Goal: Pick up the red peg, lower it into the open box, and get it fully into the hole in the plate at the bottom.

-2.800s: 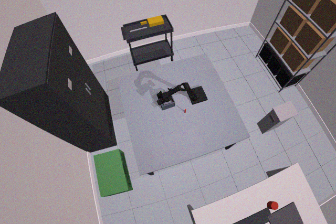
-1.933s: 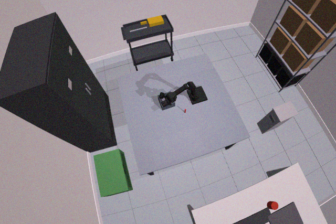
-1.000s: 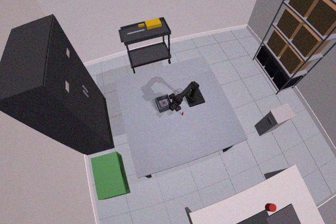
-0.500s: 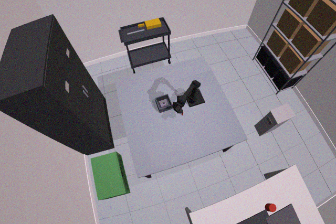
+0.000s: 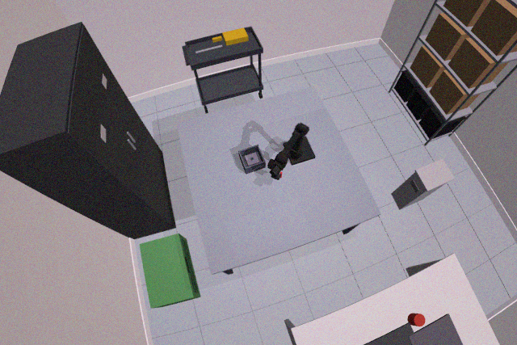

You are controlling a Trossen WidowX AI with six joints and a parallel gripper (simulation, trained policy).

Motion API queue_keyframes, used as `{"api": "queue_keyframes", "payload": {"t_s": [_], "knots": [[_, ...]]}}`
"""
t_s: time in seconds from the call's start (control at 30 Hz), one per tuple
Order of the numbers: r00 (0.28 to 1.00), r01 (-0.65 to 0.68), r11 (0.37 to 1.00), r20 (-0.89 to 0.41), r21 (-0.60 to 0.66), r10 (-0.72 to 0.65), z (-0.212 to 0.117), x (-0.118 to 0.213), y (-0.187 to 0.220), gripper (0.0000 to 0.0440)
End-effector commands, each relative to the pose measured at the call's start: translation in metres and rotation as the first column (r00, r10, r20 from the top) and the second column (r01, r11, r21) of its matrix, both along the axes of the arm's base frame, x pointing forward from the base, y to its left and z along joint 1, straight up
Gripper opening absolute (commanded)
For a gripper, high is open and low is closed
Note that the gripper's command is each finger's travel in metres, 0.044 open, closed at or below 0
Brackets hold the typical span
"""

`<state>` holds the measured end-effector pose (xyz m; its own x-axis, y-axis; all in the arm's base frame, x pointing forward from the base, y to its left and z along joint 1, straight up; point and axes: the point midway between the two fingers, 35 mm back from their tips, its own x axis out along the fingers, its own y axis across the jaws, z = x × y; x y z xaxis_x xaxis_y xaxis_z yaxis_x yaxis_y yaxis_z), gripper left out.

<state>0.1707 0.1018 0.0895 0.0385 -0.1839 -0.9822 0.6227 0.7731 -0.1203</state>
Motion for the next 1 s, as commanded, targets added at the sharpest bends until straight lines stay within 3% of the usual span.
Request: {"api": "queue_keyframes", "payload": {"t_s": [0.0,0.23,0.3,0.83,0.97], "knots": [[0.998,0.063,0.997,0.018,0.043,-0.063,-0.019,-0.001,0.005,0.044],[0.987,0.149,0.981,0.049,0.121,-0.156,-0.049,0.0,0.013,0.0432],[0.982,0.175,0.975,0.049,0.137,-0.183,-0.054,0.0,0.014,0.0412],[0.961,0.275,0.932,-0.045,0.234,-0.272,-0.059,-0.006,0.019,0.0005],[0.967,0.25,0.937,-0.009,0.244,-0.256,-0.05,0.002,0.017,0.0]]}}
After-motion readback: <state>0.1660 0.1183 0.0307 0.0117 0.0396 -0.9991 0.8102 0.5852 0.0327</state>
